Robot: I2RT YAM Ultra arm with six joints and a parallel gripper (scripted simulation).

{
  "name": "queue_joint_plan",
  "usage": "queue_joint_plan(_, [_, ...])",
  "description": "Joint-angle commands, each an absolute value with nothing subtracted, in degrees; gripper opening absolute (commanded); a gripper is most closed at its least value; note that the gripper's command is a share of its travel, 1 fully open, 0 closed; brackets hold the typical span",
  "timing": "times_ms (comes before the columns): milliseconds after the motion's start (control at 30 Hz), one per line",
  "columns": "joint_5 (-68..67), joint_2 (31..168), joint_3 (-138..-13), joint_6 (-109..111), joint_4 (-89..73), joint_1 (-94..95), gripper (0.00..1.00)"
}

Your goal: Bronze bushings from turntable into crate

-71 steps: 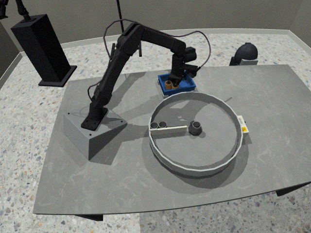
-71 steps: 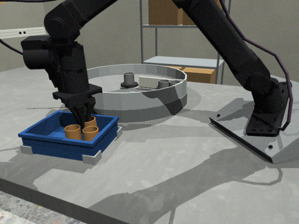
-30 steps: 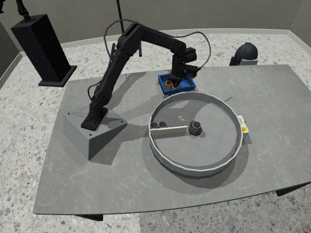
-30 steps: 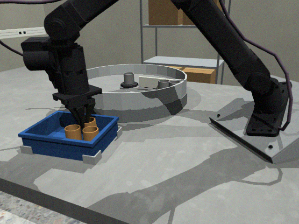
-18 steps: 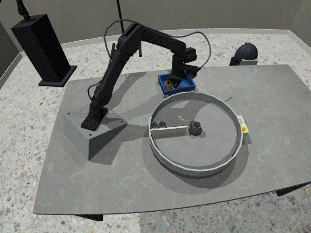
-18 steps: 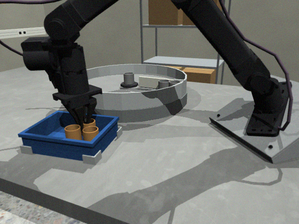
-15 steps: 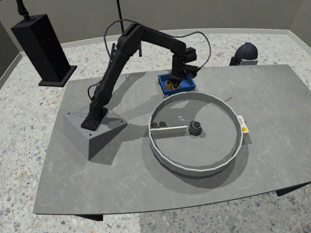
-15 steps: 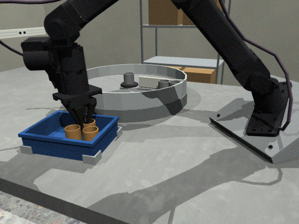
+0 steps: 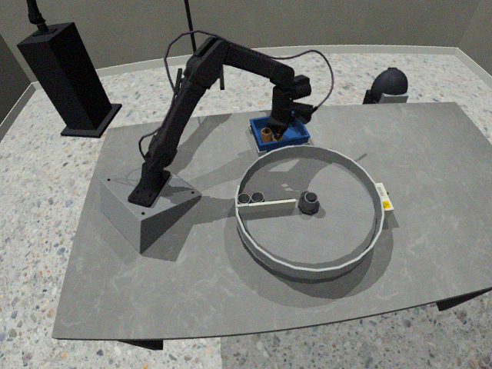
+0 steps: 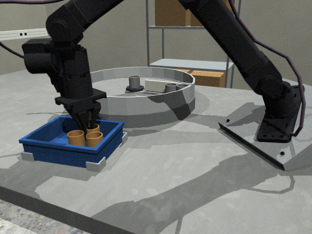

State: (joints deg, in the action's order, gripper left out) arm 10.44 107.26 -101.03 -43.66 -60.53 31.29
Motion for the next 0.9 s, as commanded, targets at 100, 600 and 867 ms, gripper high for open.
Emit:
queue_joint_plan(100, [9.6, 106.4, -103.3, -43.9, -60.3, 31.2, 0.16])
queue_joint_plan(600, [9.6, 104.9, -104.0, -43.3, -62.3, 30.4, 0.16])
queue_joint_plan(867, [10.7, 103.0, -108.2, -42.3, -68.4, 29.5, 0.16])
